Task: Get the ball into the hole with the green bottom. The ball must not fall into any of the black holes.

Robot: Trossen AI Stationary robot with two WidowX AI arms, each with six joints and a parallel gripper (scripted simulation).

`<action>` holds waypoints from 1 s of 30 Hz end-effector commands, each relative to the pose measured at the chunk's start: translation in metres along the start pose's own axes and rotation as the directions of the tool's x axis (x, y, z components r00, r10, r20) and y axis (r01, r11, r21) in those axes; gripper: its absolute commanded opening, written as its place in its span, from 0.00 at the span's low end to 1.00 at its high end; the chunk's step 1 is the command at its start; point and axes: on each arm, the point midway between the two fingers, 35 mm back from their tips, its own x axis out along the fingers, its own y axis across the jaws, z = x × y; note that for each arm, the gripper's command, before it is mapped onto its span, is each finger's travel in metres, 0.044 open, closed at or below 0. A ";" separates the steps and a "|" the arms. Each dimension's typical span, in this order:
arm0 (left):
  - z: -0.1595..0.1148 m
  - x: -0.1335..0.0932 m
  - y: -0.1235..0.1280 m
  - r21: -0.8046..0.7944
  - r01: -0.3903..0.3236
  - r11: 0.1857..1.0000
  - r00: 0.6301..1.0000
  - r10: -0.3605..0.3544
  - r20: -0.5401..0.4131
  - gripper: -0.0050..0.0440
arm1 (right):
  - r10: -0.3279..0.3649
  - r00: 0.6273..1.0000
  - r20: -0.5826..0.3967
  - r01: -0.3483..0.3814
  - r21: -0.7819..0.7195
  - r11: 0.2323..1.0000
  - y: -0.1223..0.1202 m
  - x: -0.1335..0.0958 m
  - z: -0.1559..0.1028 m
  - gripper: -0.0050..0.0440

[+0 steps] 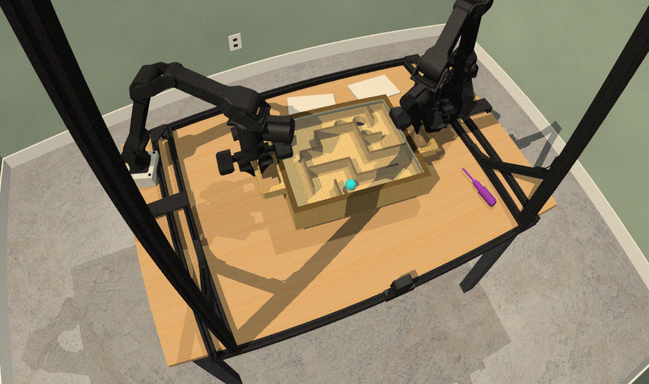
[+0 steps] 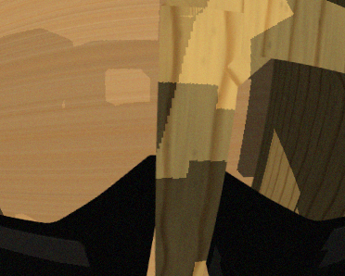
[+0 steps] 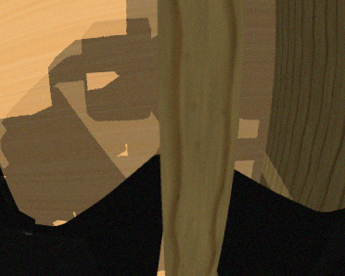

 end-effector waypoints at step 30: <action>0.000 -0.004 0.001 0.001 -0.010 1.000 0.999 0.010 0.034 0.14 | -0.015 0.999 -0.033 0.015 0.002 1.000 -0.001 0.001 0.001 0.14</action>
